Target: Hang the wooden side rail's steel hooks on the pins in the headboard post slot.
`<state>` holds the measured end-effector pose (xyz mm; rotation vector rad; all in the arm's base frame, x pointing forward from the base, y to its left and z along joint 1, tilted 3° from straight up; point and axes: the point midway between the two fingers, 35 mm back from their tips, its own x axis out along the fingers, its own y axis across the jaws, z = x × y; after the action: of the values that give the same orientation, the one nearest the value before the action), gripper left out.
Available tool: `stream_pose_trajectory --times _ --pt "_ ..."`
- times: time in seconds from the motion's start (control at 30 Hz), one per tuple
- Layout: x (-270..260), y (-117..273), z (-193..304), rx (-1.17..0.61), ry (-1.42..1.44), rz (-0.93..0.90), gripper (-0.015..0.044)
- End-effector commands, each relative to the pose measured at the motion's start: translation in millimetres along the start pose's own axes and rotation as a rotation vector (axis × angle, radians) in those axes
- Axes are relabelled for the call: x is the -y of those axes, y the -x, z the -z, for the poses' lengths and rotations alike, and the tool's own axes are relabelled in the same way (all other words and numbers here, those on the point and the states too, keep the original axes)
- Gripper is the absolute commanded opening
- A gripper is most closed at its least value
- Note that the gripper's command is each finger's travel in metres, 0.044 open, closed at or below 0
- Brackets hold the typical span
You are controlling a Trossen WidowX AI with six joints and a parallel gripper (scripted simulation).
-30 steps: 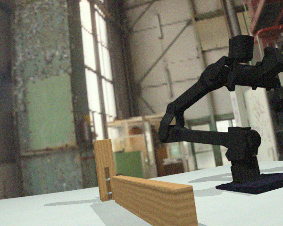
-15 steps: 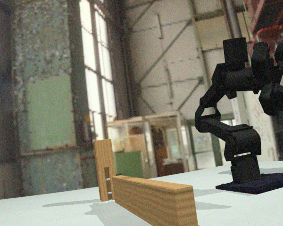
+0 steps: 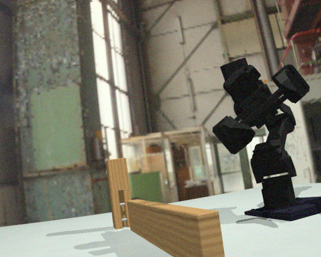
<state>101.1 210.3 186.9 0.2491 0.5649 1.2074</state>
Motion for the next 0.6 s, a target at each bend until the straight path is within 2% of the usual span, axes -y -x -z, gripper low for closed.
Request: stream_pose_trajectory --times 0.0,0.27,0.57 --pt "42 4 -10 0.072 0.021 0.168 0.0440" --pt "132 45 -29 0.227 0.062 0.559 0.0440" --pt "209 129 -23 0.324 0.083 1.025 0.0440"
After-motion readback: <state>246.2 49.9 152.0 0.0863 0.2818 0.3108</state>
